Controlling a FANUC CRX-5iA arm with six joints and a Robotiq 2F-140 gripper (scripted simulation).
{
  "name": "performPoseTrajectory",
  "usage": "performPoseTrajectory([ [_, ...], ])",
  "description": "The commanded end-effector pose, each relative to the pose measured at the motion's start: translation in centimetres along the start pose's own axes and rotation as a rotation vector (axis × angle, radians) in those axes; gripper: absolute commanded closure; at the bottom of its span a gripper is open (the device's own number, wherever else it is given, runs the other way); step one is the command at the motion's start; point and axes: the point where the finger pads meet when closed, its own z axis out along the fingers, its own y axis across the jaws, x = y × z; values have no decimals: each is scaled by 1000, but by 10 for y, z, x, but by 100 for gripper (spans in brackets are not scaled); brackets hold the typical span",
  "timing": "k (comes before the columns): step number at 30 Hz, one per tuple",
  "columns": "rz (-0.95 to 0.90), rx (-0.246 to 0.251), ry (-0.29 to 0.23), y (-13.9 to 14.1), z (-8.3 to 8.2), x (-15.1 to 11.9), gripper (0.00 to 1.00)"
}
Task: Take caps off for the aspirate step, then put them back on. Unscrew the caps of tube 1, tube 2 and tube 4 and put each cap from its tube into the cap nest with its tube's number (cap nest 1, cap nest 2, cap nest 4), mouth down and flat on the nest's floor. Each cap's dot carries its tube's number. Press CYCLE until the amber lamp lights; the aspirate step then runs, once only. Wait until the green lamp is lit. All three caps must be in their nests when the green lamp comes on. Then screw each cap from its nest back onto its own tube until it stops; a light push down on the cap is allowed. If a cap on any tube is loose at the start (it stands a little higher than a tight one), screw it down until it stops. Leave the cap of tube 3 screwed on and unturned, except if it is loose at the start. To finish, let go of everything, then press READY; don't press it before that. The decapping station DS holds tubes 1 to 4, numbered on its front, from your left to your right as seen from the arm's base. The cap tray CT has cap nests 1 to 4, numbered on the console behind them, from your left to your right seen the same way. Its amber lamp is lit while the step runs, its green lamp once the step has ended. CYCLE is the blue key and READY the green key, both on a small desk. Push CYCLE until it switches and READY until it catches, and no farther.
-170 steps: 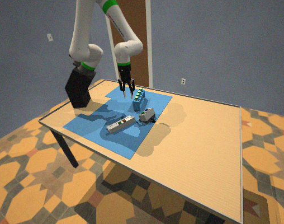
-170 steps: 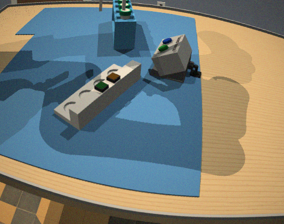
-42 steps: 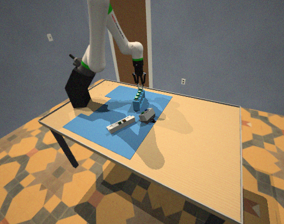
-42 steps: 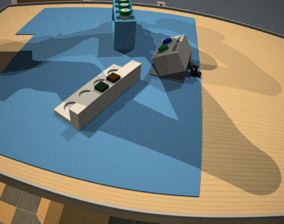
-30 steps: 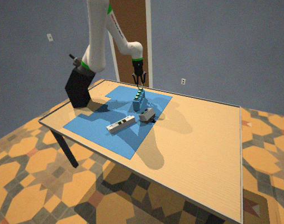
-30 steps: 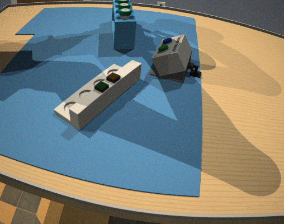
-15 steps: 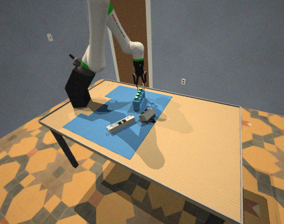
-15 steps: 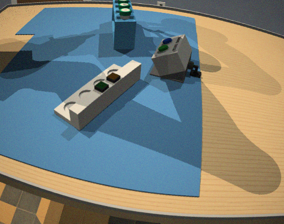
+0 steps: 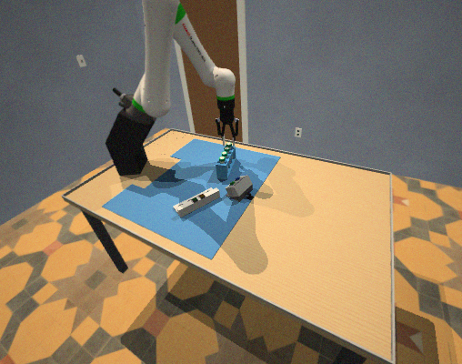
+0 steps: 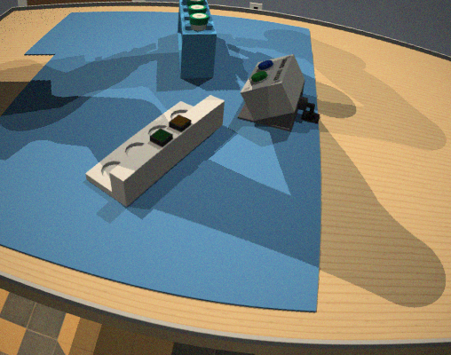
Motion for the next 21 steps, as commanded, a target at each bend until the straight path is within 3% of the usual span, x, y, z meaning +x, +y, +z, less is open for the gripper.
performPoseTrajectory([
  [1, 277, 23, 29, 0, 0, 0, 65],
  [8, 581, 28, 26, 0, 0, 0, 65],
  [15, 581, 28, 26, 0, 0, 0, 65],
  [16, 581, 28, 26, 0, 0, 0, 100],
  [21, 581, 28, 26, 0, 0, 0, 100],
])
